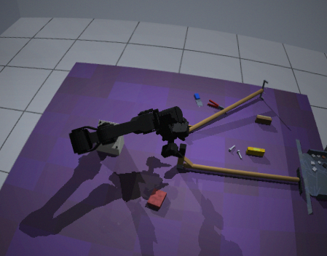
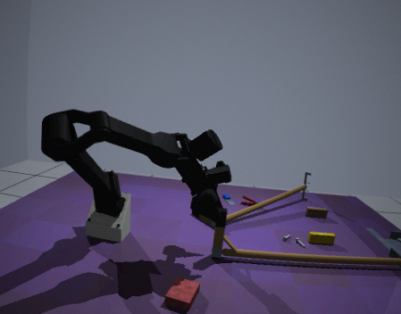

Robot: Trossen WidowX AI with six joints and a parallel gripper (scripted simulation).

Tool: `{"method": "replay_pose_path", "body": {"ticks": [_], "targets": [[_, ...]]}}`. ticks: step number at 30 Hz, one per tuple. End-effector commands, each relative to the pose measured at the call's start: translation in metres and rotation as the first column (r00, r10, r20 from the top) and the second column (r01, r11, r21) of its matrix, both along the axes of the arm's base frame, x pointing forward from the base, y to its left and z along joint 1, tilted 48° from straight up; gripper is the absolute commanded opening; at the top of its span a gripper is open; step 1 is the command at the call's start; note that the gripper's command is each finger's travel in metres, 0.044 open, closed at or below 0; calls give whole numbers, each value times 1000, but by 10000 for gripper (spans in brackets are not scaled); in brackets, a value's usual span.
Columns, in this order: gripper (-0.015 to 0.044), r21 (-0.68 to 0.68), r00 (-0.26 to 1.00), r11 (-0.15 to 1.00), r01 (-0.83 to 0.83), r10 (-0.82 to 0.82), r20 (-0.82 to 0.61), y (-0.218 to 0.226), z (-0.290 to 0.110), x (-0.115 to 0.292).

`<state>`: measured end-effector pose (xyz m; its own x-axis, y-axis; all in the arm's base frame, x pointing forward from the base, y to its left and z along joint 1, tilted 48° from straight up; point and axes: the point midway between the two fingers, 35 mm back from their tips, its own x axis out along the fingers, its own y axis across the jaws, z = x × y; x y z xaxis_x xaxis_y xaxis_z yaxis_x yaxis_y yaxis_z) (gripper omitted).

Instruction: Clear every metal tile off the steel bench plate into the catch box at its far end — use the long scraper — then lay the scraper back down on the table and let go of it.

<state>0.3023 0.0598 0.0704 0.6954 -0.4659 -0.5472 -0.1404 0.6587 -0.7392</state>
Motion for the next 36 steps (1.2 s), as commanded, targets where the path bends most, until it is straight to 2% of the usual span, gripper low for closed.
{"method": "replay_pose_path", "body": {"ticks": [1, 10, 36], "targets": [[440, 0, 1000, 1000, 5, -5, 9, 4, 8, -7], [440, -4, 1000, 1000, -5, 5, 18, 12, 18, -17], [440, -22, 932, 958, -287, 285, 223, 110, 92, -33]]}}
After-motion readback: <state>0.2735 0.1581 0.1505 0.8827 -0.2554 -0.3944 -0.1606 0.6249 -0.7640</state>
